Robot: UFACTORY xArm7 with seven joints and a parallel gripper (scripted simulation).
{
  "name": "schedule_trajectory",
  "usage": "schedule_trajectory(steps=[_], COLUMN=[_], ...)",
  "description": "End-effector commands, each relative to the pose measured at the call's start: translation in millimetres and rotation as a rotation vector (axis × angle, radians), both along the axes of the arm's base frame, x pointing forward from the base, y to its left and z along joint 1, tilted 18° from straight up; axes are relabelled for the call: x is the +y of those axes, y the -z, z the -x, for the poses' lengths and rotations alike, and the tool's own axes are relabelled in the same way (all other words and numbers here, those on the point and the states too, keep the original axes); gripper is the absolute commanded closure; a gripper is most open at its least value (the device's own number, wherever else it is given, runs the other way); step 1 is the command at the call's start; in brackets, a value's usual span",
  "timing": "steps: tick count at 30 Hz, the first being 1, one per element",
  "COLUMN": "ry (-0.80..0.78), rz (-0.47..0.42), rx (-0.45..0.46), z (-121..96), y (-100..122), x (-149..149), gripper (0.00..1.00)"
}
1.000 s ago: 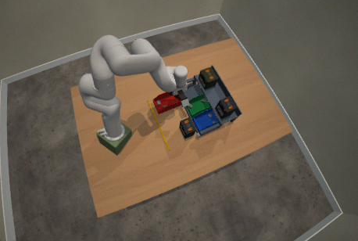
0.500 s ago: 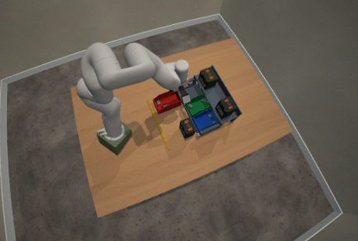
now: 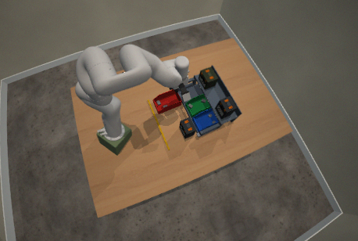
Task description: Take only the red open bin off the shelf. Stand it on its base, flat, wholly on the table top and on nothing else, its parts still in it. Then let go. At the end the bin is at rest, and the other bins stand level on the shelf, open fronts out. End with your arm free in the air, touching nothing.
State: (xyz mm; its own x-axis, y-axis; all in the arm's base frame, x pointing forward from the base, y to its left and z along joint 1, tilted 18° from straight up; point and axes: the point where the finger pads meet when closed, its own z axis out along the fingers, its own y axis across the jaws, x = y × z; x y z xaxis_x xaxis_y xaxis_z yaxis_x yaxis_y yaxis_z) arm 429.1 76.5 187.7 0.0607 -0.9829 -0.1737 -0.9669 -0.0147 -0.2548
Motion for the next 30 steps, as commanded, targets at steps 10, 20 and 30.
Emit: schedule_trajectory(steps=[10, 20, 30], ry=[0.001, 0.001, 0.001], rz=[0.000, 0.000, 0.000], rx=[-0.003, -0.003, -0.003], z=[-3, -3, -4], y=[7, 7, 12], x=[2, 2, 3], gripper=[0.67, 0.67, 0.67])
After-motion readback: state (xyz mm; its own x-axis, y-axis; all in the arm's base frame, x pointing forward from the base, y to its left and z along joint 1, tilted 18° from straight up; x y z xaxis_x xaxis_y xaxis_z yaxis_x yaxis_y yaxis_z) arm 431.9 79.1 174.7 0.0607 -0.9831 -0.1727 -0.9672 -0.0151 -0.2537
